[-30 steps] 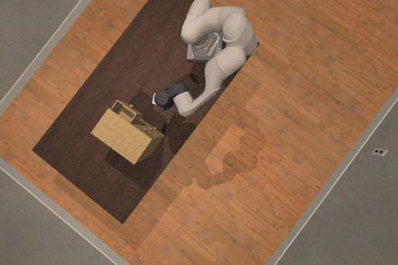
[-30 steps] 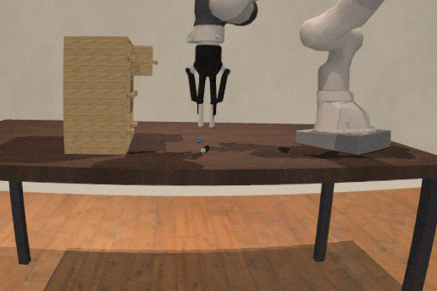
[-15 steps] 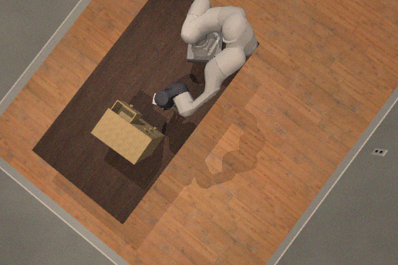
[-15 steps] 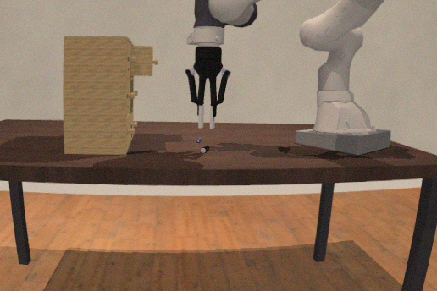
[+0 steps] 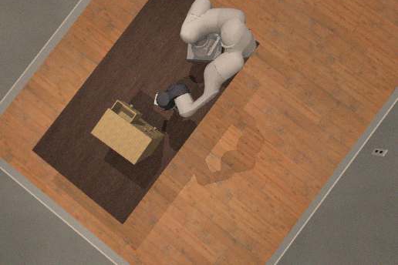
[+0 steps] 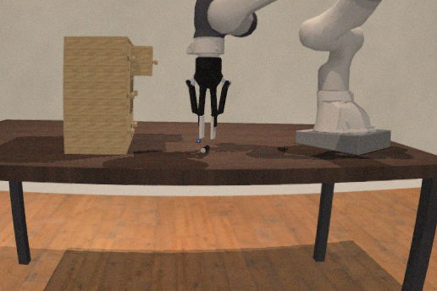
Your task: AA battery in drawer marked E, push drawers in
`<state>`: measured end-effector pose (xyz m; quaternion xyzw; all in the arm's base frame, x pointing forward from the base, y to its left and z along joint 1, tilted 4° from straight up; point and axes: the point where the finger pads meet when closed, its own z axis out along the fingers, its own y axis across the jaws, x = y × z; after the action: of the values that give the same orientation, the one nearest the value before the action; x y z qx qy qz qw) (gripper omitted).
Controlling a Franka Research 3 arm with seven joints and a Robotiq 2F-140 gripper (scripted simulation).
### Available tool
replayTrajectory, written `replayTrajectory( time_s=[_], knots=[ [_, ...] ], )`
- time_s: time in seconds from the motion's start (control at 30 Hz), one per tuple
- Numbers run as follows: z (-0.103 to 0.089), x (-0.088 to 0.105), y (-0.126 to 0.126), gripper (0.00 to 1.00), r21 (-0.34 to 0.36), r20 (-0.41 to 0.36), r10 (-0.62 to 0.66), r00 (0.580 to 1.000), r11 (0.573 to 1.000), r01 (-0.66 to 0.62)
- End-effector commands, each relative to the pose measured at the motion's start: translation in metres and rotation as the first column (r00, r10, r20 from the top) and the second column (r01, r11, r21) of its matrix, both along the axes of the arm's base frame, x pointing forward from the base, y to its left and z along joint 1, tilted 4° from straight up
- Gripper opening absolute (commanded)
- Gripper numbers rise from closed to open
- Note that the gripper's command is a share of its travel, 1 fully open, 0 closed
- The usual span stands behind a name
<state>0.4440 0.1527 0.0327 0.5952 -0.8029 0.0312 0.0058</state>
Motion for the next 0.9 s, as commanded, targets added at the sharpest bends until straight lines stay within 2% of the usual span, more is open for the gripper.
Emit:
replayTrajectory(
  time_s=[0.0,0.27,0.87],
  knots=[
    [-0.007,0.005,0.0,0.17,0.0,0.013,0.014,1.0,1.0,-0.014],
    [-0.017,0.005,0.0,0.17,0.0,0.013,0.014,1.0,1.0,-0.014],
    [-0.017,0.006,0.0,0.17,0.0,0.013,0.014,1.0,1.0,-0.014]
  ],
)
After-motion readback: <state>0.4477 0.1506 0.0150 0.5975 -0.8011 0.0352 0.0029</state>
